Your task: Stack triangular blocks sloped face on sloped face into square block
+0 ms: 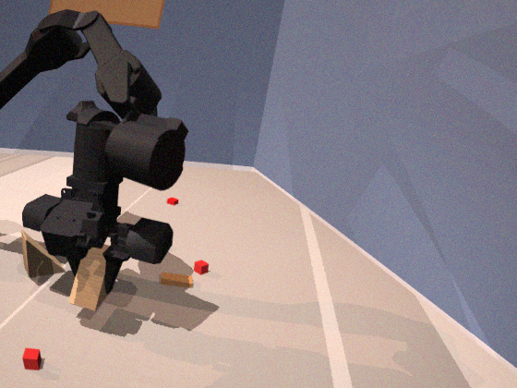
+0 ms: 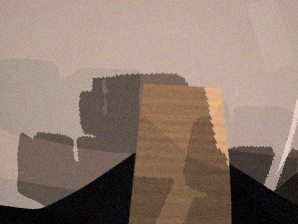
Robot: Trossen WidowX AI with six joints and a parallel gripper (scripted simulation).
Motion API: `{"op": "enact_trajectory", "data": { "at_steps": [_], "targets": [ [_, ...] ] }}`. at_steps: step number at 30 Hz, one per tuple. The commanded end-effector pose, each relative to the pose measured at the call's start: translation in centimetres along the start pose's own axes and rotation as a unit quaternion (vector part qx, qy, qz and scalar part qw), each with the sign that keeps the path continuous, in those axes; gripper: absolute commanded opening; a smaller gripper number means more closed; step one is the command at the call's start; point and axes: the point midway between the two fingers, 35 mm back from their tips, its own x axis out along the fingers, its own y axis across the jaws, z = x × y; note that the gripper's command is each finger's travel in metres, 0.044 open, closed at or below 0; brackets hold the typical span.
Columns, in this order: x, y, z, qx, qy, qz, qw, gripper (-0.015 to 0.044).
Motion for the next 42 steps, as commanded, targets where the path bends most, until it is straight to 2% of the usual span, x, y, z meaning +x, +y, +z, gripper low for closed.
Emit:
{"op": "enact_trajectory", "data": {
  "at_steps": [1, 20, 36, 37, 42],
  "targets": [
    [0.1, 0.0, 0.0, 0.0, 0.0, 0.0, 1.0, 0.0],
    [2.6, -0.1, 0.0, 0.004, 0.0, 0.006, 1.0, 0.0],
    [2.4, -0.1, 0.0, 0.001, -0.001, 0.004, 1.0, 0.042],
    [2.4, -0.1, 0.0, 0.001, -0.001, 0.004, 1.0, 0.044],
    [2.4, -0.1, 0.0, 0.001, -0.001, 0.004, 1.0, 0.044]
  ]
}}
